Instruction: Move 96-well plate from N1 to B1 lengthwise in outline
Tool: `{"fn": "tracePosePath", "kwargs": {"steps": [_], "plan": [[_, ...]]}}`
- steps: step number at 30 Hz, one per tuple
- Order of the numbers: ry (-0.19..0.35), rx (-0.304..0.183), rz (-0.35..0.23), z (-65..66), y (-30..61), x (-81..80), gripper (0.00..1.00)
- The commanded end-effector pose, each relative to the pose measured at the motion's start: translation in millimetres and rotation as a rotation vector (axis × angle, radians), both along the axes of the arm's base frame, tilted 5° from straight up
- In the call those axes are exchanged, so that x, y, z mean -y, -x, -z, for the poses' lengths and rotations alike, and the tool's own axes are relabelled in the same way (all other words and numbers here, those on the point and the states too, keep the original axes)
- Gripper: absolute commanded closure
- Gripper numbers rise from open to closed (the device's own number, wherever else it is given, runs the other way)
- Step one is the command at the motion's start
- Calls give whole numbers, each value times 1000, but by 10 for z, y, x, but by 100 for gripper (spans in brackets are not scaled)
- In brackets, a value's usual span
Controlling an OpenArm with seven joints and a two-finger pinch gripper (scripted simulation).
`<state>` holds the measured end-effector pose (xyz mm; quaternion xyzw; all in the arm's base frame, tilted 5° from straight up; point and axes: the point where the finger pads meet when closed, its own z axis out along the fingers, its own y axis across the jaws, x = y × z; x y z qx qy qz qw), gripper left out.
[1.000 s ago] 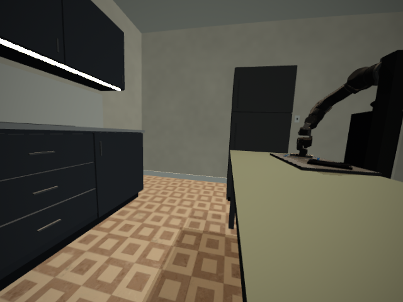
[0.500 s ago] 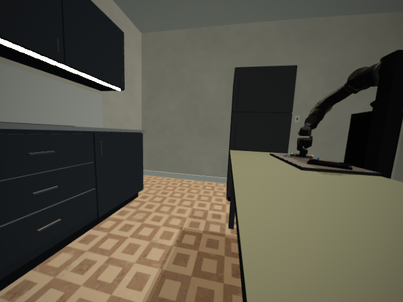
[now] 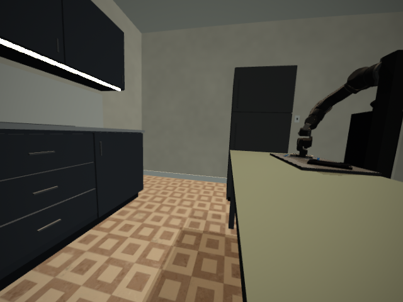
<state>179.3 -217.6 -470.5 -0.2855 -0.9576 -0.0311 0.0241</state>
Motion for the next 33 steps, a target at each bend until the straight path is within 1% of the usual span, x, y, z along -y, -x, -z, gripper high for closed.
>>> {"fn": "tracePosePath", "kwargs": {"steps": [1,16,18,26,33], "plan": [[-4,2,-1,1,-2,-7,100],[0,1,1,-3,-5,1,50],[0,1,1,-3,-5,1,50],[0,1,1,-3,-5,1,23],[0,1,1,-3,-5,1,23]]}}
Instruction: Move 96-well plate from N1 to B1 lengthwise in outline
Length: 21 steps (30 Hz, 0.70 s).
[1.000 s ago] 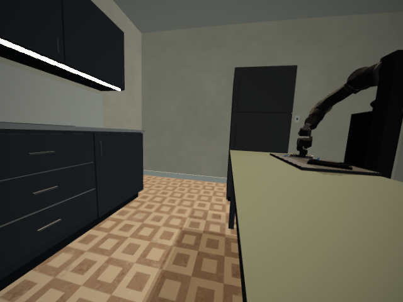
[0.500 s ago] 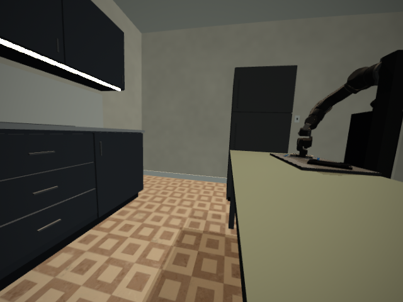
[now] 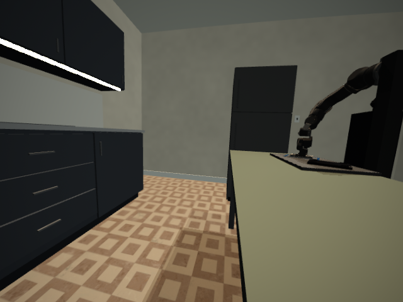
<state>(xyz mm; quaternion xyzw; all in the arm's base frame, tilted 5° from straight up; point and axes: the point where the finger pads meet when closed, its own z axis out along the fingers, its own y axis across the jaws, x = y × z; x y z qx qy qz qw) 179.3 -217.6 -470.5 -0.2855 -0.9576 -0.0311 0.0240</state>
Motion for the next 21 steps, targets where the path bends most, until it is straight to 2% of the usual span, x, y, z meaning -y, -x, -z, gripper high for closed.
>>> {"fn": "tracePosePath", "kwargs": {"steps": [1,2,7,19,21], "plan": [[0,1,1,-3,-5,1,23],[0,1,1,-3,-5,1,23],[1,0,1,-403,-18,33,23],[1,0,1,-403,-18,33,23],[-3,2,0,-559,-23,32,23]]}}
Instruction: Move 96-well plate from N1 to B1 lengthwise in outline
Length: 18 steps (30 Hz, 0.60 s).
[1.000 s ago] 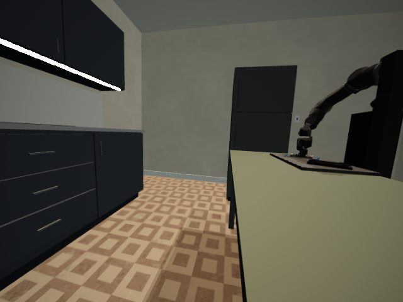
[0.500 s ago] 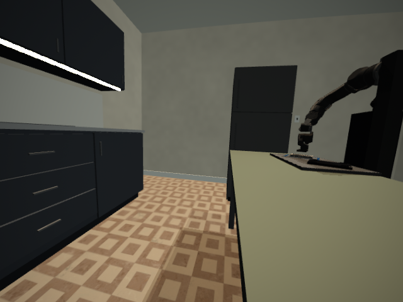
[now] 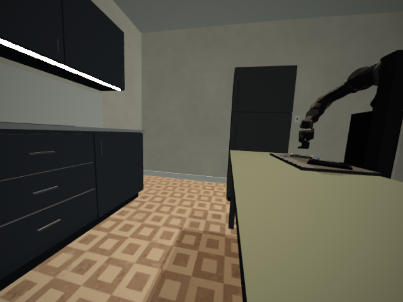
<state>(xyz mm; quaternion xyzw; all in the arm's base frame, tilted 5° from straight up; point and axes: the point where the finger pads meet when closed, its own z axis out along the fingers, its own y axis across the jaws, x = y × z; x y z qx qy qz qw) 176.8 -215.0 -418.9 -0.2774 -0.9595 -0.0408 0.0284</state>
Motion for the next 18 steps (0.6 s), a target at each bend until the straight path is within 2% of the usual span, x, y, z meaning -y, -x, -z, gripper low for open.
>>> {"fn": "tracePosePath", "kwargs": {"steps": [1,3,18], "plan": [[20,4,16,-123,-50,68,23],[23,3,17,-281,-54,87,23],[23,3,17,-281,-54,87,23]]}}
